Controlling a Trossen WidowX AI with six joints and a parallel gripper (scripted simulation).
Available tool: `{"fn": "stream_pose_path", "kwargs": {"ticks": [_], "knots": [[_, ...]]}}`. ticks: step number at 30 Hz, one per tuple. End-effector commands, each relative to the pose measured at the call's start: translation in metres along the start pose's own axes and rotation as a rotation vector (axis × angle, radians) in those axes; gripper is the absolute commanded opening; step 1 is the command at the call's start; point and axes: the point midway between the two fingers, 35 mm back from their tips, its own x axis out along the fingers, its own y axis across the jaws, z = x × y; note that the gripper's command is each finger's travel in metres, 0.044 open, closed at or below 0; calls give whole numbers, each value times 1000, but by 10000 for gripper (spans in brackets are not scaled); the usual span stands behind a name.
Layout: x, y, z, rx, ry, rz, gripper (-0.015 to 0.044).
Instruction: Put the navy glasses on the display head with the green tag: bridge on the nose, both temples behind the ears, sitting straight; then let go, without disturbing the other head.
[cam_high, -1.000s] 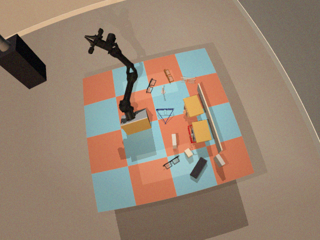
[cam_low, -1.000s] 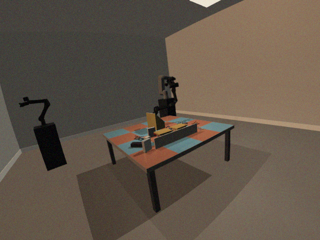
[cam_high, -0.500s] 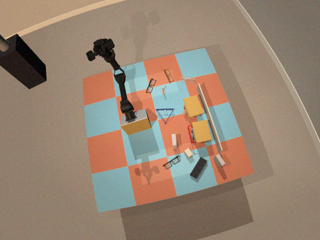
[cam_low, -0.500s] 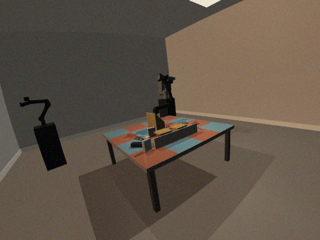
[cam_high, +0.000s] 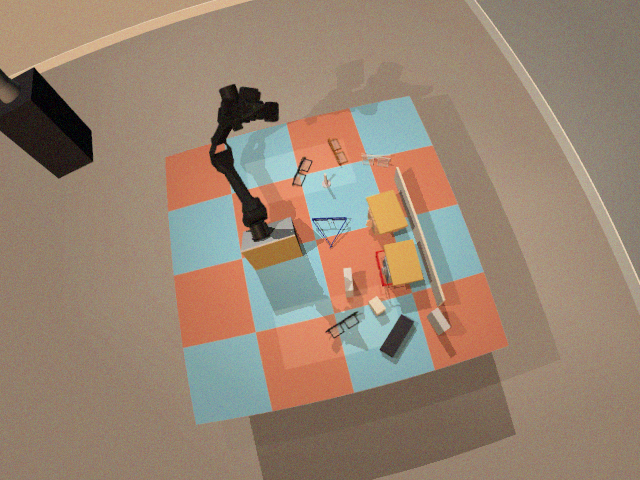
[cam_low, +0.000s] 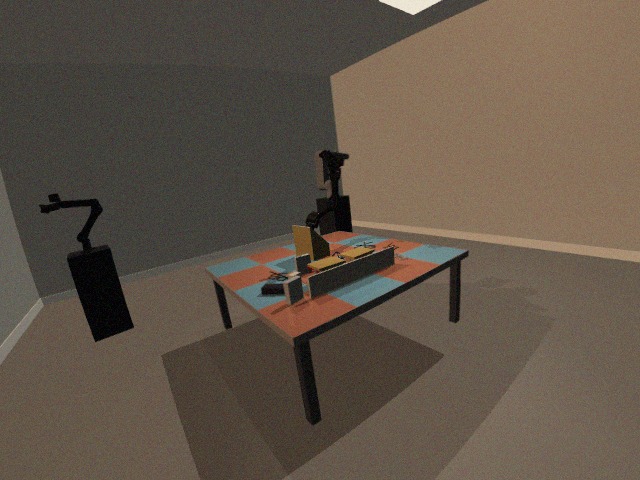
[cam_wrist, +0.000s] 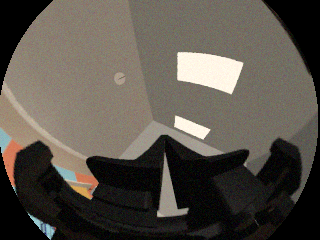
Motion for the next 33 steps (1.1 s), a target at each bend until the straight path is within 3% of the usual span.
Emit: {"fn": "stream_pose_path", "kwargs": {"ticks": [1, 7, 15, 24, 33], "knots": [[9, 73, -16, -173, 3, 271, 0], [-5, 168, -36, -407, -60, 618, 0], [-62, 278, -64, -728, -269, 1051, 0], [-170, 364, -103, -1036, -668, 1492, 0], [-300, 394, -154, -1230, -1242, 1865, 0]]}}
